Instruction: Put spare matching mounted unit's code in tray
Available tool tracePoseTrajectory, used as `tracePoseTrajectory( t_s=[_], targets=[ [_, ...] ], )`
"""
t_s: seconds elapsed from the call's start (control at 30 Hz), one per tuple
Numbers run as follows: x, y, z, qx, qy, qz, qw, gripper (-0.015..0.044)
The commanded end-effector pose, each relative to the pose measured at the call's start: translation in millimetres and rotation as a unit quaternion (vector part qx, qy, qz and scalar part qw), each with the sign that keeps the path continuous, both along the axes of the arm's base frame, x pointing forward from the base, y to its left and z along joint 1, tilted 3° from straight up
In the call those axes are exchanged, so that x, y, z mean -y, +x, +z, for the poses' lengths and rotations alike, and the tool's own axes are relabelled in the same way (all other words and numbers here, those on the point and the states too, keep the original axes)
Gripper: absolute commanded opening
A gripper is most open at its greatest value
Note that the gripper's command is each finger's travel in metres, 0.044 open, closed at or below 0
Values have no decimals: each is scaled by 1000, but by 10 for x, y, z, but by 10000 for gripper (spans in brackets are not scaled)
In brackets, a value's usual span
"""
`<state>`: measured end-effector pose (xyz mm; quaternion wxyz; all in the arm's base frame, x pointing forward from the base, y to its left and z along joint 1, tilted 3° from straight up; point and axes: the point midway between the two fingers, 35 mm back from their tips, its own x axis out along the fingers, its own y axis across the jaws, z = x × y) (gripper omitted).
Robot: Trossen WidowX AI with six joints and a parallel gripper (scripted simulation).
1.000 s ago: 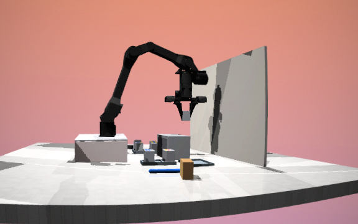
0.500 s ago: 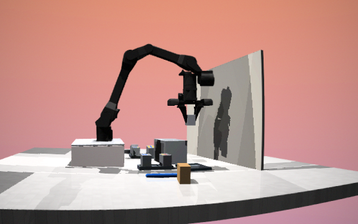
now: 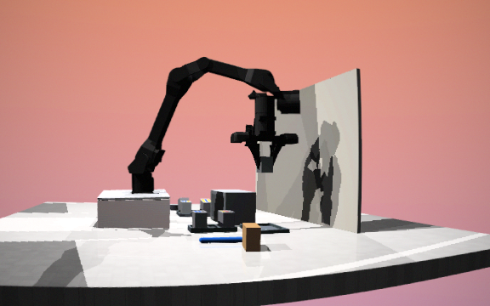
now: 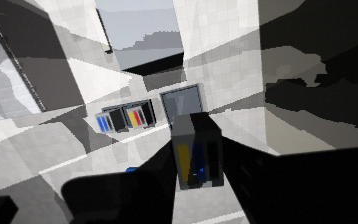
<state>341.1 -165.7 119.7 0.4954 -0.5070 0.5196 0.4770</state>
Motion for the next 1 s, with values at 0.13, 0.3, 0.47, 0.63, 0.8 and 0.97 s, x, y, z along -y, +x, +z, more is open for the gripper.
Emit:
tracePoseTrajectory(
  t_s=[0.13,0.3,0.47,0.63,0.8,0.97],
  targets=[
    [150,-53,-17,-6,-2,9,1000,0],
    [158,-43,-69,-6,-2,9,1000,0],
    [166,-33,-123,-6,-3,9,1000,0],
    [174,-24,-177,-6,-3,9,1000,0],
    [181,-16,-231,-6,-3,9,1000,0],
    [188,-9,-285,-6,-3,9,1000,0]
  ],
)
